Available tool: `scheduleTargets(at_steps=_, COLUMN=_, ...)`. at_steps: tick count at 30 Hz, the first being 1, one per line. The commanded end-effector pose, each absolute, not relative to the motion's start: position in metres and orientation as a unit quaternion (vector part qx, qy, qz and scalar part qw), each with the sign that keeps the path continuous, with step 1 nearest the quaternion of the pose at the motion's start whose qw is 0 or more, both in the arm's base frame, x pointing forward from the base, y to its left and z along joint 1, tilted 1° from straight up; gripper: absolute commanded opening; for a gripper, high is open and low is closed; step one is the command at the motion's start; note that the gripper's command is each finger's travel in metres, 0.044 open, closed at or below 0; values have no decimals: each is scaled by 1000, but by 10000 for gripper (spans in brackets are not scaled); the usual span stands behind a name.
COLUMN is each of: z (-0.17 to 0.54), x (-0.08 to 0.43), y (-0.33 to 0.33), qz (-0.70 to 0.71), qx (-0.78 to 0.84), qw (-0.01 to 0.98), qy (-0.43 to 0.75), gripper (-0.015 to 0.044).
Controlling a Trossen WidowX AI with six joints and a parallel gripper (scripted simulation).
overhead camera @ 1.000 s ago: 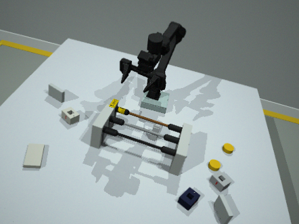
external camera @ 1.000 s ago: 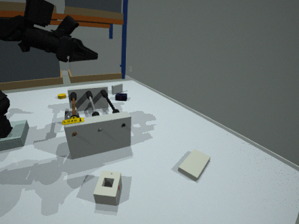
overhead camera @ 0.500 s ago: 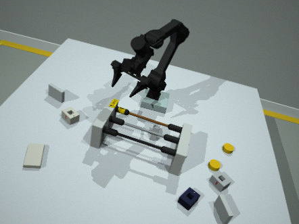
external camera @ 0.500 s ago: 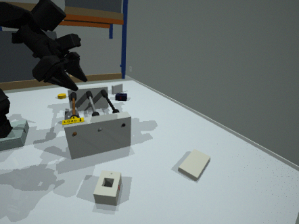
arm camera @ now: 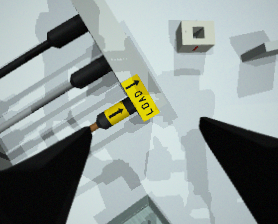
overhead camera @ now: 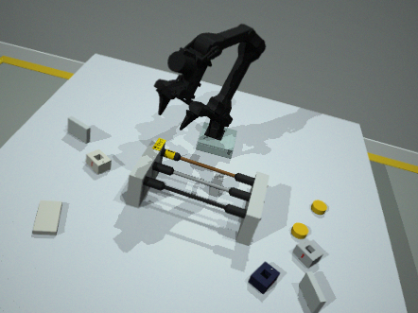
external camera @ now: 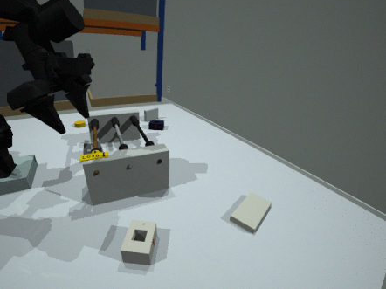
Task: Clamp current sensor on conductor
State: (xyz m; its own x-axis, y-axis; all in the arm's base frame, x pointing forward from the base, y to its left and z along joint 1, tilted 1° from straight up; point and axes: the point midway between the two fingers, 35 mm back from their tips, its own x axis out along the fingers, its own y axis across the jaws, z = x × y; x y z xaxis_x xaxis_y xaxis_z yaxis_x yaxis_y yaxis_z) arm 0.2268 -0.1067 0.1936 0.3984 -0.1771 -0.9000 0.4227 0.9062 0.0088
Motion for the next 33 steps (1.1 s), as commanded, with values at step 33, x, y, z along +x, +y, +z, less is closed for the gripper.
scheduleTargets(at_steps=33, z=118, x=224, y=75, qz=18, qx=-9, qw=806, qy=591, gripper=278)
